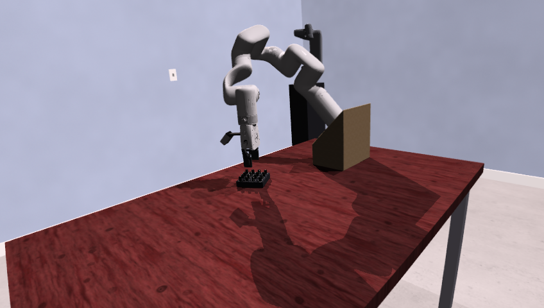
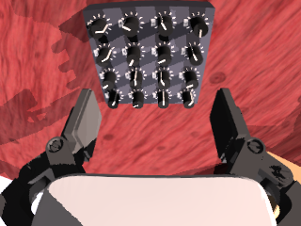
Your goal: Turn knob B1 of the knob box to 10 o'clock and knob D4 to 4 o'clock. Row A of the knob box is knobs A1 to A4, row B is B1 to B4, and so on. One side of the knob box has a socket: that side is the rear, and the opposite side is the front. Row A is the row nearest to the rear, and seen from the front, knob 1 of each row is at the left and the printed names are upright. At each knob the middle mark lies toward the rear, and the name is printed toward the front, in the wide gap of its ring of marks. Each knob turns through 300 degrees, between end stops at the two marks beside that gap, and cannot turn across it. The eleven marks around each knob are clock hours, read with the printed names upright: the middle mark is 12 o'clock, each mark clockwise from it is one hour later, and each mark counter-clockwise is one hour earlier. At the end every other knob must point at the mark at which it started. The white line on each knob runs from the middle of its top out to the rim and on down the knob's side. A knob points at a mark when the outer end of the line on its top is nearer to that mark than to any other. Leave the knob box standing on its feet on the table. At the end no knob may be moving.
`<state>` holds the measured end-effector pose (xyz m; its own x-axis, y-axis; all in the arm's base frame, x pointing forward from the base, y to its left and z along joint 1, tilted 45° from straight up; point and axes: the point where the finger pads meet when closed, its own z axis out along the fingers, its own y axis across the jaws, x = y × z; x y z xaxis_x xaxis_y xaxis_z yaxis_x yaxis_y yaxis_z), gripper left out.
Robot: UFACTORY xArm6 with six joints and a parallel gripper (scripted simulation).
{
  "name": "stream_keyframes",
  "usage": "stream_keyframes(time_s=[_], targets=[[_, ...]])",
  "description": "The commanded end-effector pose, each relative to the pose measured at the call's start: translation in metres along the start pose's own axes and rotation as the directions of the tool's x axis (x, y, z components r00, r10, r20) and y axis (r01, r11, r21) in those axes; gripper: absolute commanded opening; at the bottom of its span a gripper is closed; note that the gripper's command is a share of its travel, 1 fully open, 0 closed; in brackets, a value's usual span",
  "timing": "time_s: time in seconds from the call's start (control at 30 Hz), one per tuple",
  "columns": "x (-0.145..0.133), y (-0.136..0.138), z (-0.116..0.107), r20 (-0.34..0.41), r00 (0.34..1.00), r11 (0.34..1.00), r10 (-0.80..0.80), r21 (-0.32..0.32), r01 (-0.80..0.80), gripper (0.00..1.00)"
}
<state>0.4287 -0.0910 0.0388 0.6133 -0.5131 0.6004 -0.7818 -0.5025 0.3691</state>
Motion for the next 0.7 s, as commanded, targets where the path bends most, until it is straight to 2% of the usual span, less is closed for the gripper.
stream_keyframes(time_s=[0.0,0.67], targets=[[-0.002,-0.001,-0.001,-0.002,1.000,1.000,0.001,0.002,-0.001,1.00],[-0.039,-0.001,0.000,-0.002,1.000,1.000,0.001,0.002,-0.001,1.00]])
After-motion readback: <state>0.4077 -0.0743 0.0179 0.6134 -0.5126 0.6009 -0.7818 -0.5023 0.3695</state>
